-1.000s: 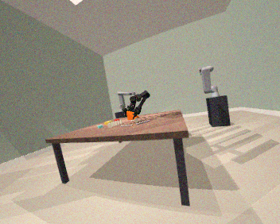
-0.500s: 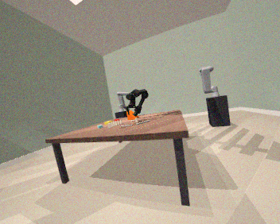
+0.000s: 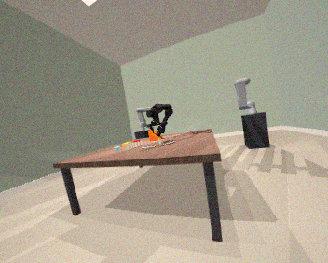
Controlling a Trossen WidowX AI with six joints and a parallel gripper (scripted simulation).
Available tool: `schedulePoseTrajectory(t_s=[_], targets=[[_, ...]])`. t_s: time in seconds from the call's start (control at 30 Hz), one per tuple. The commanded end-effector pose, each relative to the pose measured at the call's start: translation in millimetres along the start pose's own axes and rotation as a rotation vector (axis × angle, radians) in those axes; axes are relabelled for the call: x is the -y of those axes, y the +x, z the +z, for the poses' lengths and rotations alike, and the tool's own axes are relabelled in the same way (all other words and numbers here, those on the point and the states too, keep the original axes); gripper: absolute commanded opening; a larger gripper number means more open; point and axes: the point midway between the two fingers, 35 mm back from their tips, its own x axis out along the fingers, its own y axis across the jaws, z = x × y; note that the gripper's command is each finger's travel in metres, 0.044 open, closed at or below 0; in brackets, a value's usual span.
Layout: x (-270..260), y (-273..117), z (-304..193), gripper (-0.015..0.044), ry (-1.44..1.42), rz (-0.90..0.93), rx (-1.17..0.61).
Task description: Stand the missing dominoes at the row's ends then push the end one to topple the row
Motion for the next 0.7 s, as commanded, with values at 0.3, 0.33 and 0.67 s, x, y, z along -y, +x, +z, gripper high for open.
schedulePoseTrajectory(t_s=[0.3,0.33,0.67], targets=[[-2.5,54.5,-2.7,0.044,0.008,0.011,-0.007],[-2.5,55.9,-2.7,0.044,0.008,0.011,-0.007],[-2.8,68.2,-3.0,0.0414,0.008,0.012,-0.007]])
